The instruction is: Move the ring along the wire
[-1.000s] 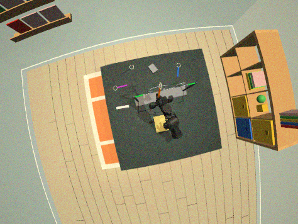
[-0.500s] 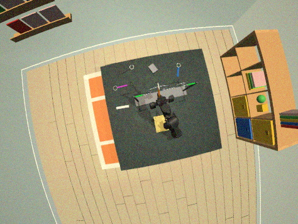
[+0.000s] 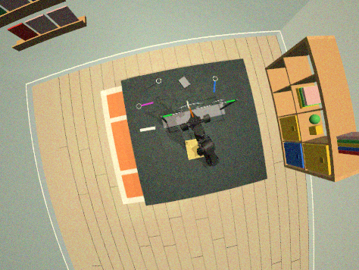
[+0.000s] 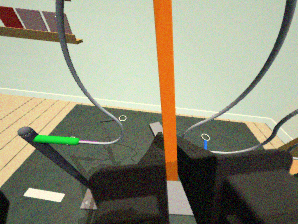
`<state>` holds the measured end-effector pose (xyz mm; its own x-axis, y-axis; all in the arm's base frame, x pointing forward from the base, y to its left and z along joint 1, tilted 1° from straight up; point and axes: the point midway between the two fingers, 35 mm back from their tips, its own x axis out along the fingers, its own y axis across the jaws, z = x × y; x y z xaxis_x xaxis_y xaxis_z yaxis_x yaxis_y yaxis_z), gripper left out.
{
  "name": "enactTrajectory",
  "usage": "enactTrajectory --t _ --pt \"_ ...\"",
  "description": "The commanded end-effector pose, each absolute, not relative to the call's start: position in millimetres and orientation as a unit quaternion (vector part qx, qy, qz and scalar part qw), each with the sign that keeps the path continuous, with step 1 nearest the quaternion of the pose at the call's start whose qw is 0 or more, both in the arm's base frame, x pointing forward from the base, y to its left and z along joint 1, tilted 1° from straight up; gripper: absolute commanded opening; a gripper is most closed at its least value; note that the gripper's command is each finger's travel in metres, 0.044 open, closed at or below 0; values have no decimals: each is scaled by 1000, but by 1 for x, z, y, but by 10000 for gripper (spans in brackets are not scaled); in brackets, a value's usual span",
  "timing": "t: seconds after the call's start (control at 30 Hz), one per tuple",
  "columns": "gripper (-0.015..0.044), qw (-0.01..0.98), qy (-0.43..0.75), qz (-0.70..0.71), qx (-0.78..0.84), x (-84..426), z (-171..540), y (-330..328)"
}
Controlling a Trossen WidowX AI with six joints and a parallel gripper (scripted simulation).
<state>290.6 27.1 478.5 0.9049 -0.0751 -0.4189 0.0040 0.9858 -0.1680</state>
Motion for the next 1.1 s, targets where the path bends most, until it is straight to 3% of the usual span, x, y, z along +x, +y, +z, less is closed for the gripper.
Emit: enactTrajectory --t 0.0,1.07 --pt "-150 970 216 -26 -104 290 481 25" --pt "-150 926 229 -68 -293 288 488 11"
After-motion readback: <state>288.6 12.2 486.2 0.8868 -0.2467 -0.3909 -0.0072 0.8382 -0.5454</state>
